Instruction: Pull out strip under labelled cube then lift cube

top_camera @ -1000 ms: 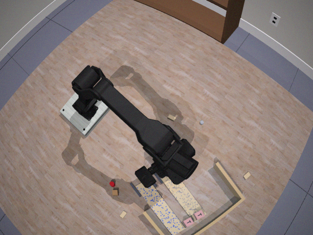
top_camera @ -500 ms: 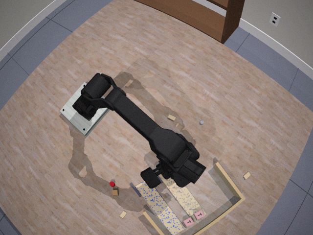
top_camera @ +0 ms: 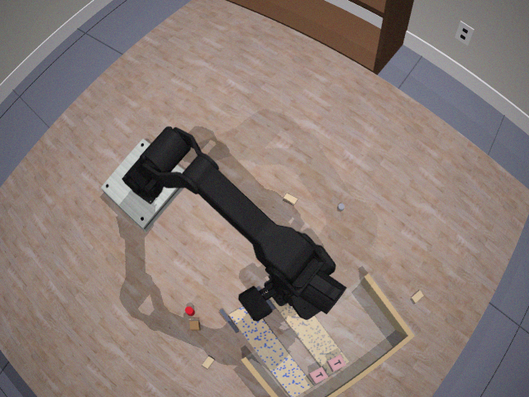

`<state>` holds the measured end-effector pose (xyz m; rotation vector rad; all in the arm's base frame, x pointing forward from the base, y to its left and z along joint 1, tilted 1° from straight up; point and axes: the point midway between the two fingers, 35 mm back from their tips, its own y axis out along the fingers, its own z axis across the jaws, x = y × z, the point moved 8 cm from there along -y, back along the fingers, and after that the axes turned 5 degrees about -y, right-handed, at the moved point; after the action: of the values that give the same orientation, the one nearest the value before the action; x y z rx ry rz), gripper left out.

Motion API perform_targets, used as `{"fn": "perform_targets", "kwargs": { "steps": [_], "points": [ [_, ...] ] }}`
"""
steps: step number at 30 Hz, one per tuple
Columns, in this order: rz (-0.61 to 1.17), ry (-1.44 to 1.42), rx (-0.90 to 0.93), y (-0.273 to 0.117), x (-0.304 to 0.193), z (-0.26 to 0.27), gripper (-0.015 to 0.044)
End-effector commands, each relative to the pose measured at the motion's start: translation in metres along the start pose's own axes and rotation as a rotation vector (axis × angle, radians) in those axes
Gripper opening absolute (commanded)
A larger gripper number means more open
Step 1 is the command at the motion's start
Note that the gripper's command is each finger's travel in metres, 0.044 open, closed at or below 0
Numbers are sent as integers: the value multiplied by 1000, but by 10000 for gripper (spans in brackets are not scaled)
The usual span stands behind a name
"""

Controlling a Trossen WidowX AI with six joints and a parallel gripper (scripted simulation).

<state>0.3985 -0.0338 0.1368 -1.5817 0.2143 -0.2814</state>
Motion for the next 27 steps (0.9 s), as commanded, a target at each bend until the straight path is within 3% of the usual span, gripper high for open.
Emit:
{"fn": "perform_targets", "kwargs": {
  "steps": [1, 27],
  "points": [
    [1, 1, 3, 8, 0, -1, 0],
    [1, 1, 3, 36, -1, -3, 0]
  ]
}}
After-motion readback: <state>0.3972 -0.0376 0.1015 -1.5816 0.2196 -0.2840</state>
